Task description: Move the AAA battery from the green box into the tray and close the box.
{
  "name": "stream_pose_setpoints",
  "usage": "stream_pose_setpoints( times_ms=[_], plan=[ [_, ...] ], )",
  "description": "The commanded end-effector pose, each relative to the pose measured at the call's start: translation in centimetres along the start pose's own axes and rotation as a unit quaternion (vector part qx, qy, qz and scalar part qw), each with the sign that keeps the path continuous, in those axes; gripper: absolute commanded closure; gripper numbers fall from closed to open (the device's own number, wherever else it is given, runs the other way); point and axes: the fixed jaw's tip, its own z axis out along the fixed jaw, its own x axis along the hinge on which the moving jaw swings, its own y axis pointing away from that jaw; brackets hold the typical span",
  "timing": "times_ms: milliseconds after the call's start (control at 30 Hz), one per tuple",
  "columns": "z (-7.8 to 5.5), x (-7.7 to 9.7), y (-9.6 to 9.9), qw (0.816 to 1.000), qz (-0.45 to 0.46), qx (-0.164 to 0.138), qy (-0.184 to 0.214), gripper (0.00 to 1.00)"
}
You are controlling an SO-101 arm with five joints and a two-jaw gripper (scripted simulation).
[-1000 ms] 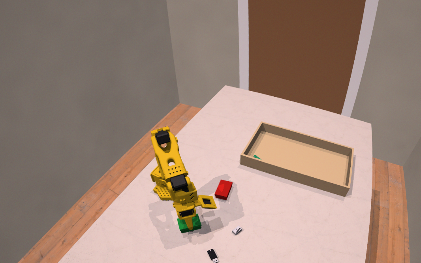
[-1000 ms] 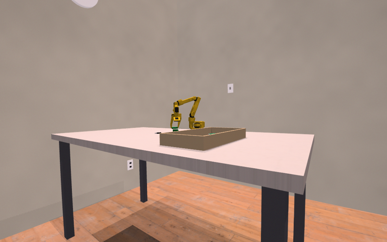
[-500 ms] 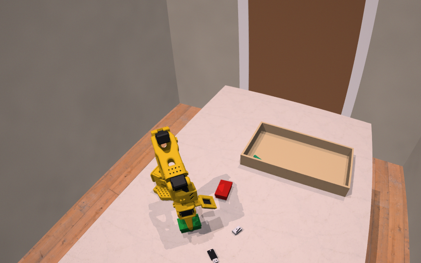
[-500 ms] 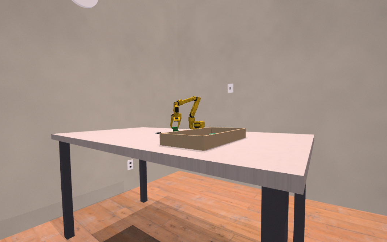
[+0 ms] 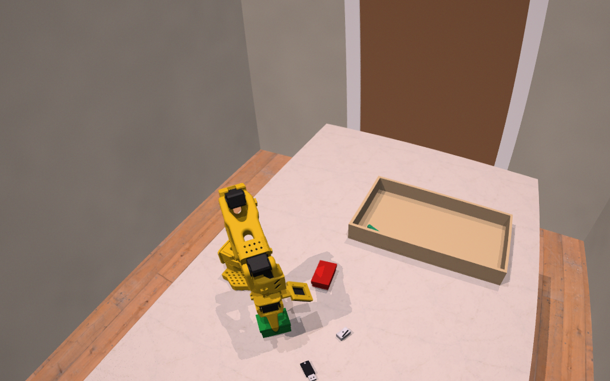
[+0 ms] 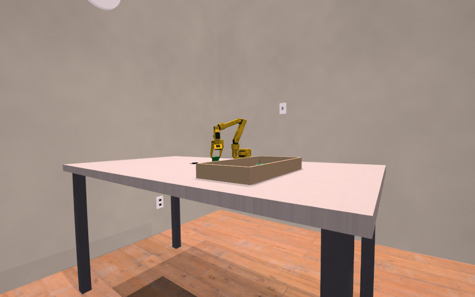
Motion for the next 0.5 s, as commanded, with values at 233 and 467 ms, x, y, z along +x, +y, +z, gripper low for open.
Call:
stream_pose_setpoints(
  times_ms=[233,467],
  plan=[
    [-0.18,0.04,0.05,1.000,0.001,0.019,-0.003,0.78],
    [-0.18,0.04,0.05,1.000,0.001,0.019,-0.003,0.78]
  ],
)
